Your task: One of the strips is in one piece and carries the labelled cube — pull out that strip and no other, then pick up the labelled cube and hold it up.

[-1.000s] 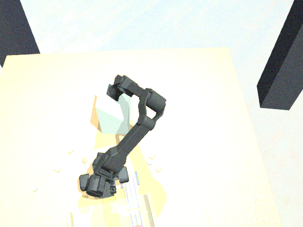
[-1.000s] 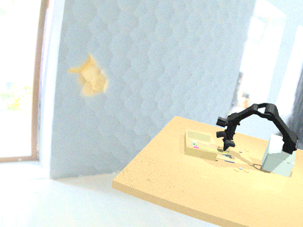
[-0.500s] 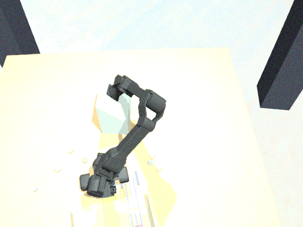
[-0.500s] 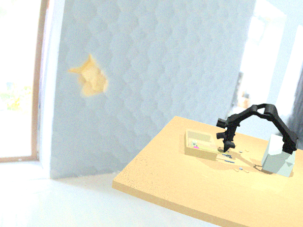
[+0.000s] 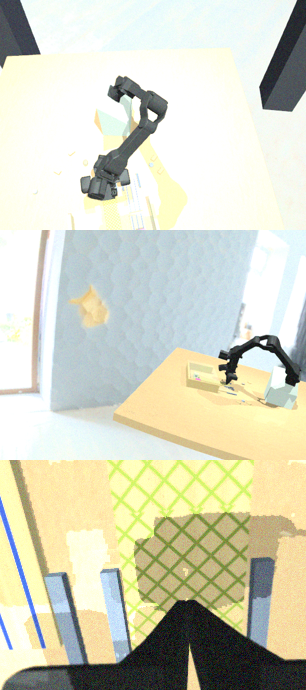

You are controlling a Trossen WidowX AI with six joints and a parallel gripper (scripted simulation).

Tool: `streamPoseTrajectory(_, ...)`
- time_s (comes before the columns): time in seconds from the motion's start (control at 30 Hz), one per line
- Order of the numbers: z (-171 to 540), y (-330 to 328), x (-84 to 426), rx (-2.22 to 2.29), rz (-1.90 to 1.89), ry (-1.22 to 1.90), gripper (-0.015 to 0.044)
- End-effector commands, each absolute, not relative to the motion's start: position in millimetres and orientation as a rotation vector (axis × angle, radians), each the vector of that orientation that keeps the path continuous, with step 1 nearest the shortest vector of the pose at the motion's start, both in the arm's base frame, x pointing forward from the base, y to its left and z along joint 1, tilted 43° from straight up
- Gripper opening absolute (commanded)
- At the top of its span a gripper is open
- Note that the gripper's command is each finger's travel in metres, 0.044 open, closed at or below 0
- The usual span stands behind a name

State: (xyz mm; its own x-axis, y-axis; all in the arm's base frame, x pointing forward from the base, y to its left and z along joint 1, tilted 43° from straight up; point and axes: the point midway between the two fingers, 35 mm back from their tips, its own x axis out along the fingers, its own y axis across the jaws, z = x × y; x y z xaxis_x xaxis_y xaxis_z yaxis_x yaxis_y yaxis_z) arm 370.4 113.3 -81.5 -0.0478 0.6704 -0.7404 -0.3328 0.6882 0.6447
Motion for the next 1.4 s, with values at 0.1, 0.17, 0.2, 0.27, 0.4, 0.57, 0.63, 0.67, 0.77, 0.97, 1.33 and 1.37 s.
streamPoseTrajectory(0.1, -82.1, 114.5, 369.8, 0.312, 0.835, 1.399, 0.0)
streamPoseTrajectory(0.17, -82.2, 114.7, 369.8, 0.312, 0.835, 1.399, 0.0)
streamPoseTrajectory(0.2, -82.3, 114.8, 369.8, 0.312, 0.835, 1.399, 0.0)
streamPoseTrajectory(0.27, -82.4, 114.9, 369.8, 0.312, 0.835, 1.399, 0.0)
streamPoseTrajectory(0.4, -82.7, 115.2, 369.8, 0.312, 0.835, 1.399, 0.0)
streamPoseTrajectory(0.57, -83.1, 115.5, 369.8, 0.312, 0.835, 1.399, 0.0)
streamPoseTrajectory(0.63, -83.2, 115.6, 369.8, 0.312, 0.835, 1.399, 0.0)
streamPoseTrajectory(0.67, -83.3, 115.7, 369.8, 0.312, 0.835, 1.399, 0.0)
streamPoseTrajectory(0.77, -83.5, 115.9, 369.7, 0.312, 0.835, 1.399, 0.0)
streamPoseTrajectory(0.97, -84.0, 116.3, 369.7, 0.312, 0.835, 1.399, 0.0)
streamPoseTrajectory(1.33, -85.0, 116.6, 369.0, 0.312, 0.835, 1.399, 0.0)
streamPoseTrajectory(1.37, -85.2, 116.2, 368.0, 0.312, 0.835, 1.399, 0.0)
